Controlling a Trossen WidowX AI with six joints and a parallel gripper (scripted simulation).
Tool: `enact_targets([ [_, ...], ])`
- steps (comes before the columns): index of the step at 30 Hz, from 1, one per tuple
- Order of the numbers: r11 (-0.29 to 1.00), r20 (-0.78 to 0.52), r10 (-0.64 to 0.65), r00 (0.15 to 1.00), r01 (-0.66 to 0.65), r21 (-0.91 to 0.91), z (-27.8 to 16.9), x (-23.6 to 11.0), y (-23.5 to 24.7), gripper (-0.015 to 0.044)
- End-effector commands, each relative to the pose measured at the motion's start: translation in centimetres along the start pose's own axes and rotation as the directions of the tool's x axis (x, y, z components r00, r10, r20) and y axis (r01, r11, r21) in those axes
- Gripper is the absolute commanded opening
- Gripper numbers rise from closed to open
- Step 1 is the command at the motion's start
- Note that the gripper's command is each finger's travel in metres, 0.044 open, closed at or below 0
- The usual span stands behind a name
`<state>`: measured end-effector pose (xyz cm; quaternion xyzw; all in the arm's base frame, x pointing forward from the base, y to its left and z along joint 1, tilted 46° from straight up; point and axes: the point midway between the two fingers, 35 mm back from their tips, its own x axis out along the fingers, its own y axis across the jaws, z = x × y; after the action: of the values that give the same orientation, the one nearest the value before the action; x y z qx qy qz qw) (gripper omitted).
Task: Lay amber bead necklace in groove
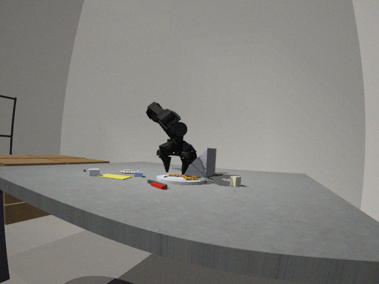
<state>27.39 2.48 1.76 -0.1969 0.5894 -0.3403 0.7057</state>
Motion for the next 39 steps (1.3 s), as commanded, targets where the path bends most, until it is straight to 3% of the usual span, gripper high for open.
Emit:
enact_targets([
  [1, 1.000, -0.001, -0.001, 1.000, 0.001, 0.003, 0.0, 0.0, 0.0, 0.0440],
  [11, 1.000, -0.001, -0.001, 1.000, 0.001, 0.003, 0.0, 0.0, 0.0, 0.0440],
  [18, 0.988, -0.001, 0.000, 1.000, 0.000, 0.156, 1.1, -3.1, 0.1, 0.0256],
  [23, 0.987, -0.001, 0.000, 1.000, 0.000, 0.161, 1.2, -3.2, 0.1, 0.0125],
  [39, 0.987, 0.004, 0.002, 1.000, -0.003, 0.159, 1.3, -1.5, 0.2, 0.0120],
])
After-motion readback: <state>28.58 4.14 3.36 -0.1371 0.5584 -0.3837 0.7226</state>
